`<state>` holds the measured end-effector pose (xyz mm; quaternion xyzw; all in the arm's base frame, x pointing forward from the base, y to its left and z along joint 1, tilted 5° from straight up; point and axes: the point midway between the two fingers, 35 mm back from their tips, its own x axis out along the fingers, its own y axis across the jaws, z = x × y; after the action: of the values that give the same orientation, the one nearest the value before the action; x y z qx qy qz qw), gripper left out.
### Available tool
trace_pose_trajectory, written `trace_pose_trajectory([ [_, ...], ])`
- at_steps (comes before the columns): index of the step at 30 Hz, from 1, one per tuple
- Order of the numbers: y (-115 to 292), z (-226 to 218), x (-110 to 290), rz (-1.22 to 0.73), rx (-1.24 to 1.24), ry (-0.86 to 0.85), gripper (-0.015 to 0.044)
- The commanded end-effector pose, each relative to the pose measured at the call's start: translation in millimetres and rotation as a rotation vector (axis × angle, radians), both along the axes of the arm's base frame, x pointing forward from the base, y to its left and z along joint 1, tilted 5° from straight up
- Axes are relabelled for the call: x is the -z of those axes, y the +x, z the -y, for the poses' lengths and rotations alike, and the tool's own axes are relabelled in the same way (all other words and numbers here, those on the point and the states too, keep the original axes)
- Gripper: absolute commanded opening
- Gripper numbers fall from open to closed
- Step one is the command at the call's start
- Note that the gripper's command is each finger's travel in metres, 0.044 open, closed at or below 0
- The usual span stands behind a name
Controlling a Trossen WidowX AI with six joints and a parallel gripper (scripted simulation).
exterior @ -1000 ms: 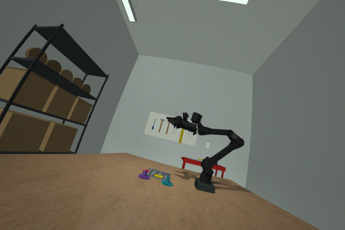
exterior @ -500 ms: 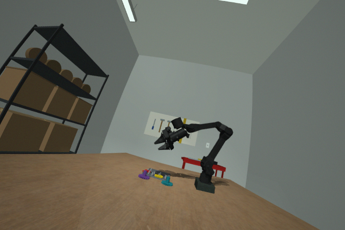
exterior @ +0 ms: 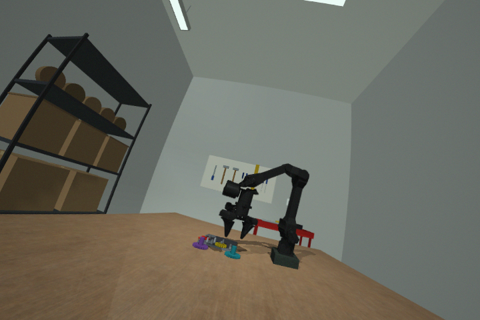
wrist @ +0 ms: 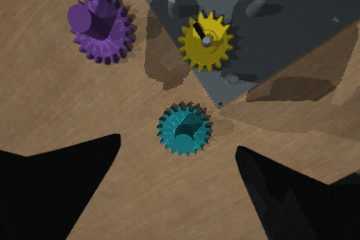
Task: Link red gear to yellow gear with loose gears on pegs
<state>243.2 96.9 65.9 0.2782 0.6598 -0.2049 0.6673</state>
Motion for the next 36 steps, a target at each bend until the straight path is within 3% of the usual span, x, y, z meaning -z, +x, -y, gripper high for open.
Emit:
trace_pose_trajectory([
  [1,-10,-5,1,-0.062,0.038,-0.009,0.0440],
  [36,-11,-9,43,-0.062,0.038,-0.009,0.0440],
])
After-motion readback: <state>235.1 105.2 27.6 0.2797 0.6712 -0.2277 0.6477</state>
